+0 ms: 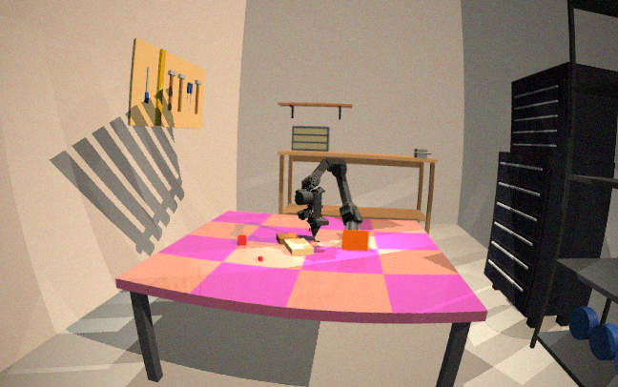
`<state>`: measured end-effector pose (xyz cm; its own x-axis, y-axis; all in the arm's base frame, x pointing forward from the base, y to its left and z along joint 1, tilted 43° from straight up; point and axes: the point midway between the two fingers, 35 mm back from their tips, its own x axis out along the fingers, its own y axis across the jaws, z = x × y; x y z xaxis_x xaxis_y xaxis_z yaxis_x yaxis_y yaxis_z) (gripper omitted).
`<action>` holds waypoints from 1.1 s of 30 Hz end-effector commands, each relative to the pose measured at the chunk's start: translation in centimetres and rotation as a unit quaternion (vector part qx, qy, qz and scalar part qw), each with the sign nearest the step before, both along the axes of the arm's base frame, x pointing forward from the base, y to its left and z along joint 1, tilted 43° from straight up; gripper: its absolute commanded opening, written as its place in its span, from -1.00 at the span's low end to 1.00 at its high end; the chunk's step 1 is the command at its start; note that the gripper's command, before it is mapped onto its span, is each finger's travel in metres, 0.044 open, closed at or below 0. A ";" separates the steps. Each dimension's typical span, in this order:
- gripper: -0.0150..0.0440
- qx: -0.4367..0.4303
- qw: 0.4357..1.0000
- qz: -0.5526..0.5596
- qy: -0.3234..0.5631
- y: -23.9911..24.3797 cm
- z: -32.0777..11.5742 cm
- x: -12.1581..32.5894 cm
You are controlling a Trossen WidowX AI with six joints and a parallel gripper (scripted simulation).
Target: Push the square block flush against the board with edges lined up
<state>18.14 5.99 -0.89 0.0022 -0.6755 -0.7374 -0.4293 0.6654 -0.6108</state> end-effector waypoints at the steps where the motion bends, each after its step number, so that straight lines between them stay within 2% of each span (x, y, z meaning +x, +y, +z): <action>1: -0.49 -0.003 1.000 -0.017 -0.017 -0.5 0.2 -0.3; 9: -0.49 -0.004 0.999 -0.026 -0.025 -4.5 -3.7 -0.4; 33: -0.49 -0.004 0.999 -0.026 -0.025 -4.0 -4.0 1.1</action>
<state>18.74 1.83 -4.91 -0.0049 -0.6827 -0.7307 -0.3627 0.6822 -0.6349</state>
